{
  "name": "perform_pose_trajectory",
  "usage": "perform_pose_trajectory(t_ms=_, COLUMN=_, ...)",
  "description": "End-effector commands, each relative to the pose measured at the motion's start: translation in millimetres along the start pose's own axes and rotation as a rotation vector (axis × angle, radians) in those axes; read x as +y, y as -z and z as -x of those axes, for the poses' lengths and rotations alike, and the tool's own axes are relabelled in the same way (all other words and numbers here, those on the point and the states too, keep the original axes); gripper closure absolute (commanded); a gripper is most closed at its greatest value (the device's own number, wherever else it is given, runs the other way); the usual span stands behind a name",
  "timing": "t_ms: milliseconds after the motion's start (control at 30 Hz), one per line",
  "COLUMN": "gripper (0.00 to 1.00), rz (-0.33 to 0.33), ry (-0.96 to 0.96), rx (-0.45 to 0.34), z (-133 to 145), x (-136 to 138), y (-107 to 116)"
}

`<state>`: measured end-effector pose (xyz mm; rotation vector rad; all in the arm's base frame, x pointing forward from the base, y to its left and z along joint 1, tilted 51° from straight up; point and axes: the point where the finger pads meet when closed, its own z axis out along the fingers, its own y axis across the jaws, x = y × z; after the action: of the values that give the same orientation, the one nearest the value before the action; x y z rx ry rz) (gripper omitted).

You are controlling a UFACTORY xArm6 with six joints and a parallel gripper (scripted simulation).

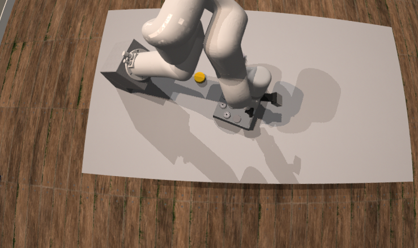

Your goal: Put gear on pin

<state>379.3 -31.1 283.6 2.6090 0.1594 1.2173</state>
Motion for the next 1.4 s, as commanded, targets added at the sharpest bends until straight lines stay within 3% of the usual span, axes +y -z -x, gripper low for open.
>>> perform_pose_trajectory(t_ms=0, gripper=1.0, rz=-0.023, ry=0.003, rx=-0.008, z=-2, x=2, y=7)
perform_pose_trajectory(t_ms=600, gripper=1.0, rz=-0.024, ry=0.003, rx=-0.009, z=-2, x=1, y=8)
perform_pose_trajectory(t_ms=700, gripper=1.0, rz=-0.033, ry=0.003, rx=-0.022, z=0, x=-13, y=7)
perform_pose_trajectory(t_ms=833, gripper=1.0, rz=-0.042, ry=0.006, rx=-0.044, z=5, x=-52, y=6)
perform_pose_trajectory(t_ms=900, gripper=1.0, rz=-0.042, ry=0.006, rx=-0.044, z=5, x=-52, y=6)
perform_pose_trajectory(t_ms=1067, gripper=1.0, rz=-0.028, ry=0.005, rx=-0.024, z=9, x=-94, y=9)
perform_pose_trajectory(t_ms=1367, gripper=1.0, rz=-0.023, ry=0.005, rx=-0.008, z=9, x=-104, y=11)
